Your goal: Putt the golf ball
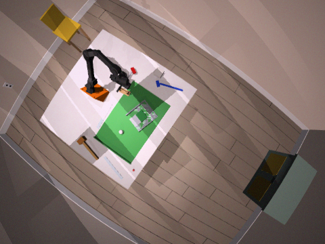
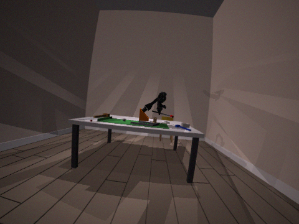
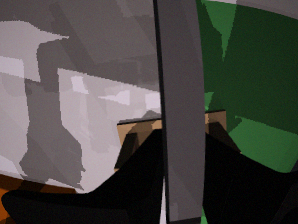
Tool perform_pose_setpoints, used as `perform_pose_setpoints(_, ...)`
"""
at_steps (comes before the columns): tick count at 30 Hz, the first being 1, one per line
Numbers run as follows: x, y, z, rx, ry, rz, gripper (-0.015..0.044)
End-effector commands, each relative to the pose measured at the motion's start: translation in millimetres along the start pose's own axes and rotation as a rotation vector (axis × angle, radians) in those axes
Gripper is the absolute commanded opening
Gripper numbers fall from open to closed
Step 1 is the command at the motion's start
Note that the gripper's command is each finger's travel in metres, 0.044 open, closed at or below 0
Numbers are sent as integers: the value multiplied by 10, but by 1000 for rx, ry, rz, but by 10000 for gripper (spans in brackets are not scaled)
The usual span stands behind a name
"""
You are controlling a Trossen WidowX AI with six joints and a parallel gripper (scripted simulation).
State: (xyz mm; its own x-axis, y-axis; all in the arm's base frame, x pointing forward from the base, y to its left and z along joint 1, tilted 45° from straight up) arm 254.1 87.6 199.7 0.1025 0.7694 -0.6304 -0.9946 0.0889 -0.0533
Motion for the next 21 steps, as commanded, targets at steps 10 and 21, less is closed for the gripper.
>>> perform_pose_setpoints(10,-186,-391,-428,481,-31,-12,0)
perform_pose_setpoints(21,-347,-644,-894,914,-89,3,0)
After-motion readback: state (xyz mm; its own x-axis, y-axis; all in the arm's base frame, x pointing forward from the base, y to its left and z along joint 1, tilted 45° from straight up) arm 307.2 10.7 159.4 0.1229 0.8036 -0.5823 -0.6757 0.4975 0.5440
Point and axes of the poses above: the point midway between the two fingers, 35 mm back from their tips, its own x axis out along the fingers, its own y axis across the jaws, z = x × y, the point moved 4 cm from there along -x, back along the fingers, and after that the axes turned 2 degrees about -x, right-handed, at the moved point
